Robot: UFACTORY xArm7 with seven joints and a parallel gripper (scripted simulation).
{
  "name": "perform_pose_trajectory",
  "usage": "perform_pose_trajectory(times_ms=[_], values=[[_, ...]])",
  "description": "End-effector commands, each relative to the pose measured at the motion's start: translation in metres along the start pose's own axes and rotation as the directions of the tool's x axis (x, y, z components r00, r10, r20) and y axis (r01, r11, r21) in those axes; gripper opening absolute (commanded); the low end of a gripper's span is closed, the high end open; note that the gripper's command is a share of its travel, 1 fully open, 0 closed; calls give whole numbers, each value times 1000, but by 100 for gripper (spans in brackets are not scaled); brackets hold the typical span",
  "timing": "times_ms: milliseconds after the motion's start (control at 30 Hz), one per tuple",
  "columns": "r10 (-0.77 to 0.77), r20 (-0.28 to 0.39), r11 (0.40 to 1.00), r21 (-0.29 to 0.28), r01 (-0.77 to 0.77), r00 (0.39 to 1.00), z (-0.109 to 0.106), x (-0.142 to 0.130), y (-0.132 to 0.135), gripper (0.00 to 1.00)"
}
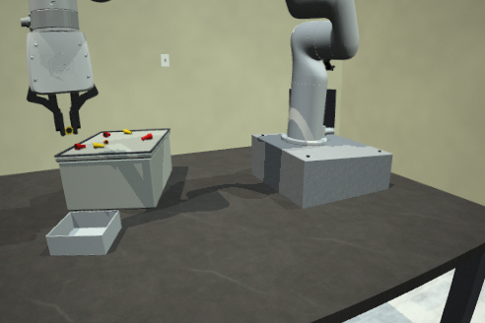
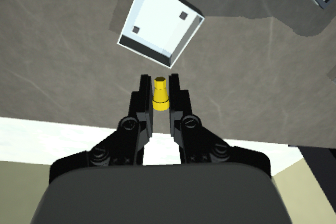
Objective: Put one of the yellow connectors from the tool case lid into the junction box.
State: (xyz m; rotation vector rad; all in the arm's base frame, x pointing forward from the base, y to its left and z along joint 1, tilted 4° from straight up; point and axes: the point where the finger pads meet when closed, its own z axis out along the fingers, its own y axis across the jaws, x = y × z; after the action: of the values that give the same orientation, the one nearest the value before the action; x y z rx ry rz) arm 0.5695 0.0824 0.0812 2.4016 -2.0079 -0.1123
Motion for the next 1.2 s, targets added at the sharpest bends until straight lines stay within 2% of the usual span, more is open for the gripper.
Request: perform_pose_trajectory(times_ms=[0, 167, 333, 467, 600, 667, 933, 1167], values=[[0, 0, 1000, 5, 0, 1000, -2, 0, -2, 2], [0, 0, 1000, 5, 0, 1000, 1, 0, -2, 2], [0, 0, 1000, 5, 0, 1000, 18, 0, -2, 2], [0, 0, 1000, 5, 0, 1000, 45, 0, -2, 2], [0, 0, 1000, 5, 0, 1000, 81, 0, -2, 2], [0, 0, 1000, 5, 0, 1000, 81, 0, -2, 2], [0, 0, 1000, 5, 0, 1000, 153, 0, -2, 2], [0, 0, 1000, 5, 0, 1000, 186, 0, -3, 2]])
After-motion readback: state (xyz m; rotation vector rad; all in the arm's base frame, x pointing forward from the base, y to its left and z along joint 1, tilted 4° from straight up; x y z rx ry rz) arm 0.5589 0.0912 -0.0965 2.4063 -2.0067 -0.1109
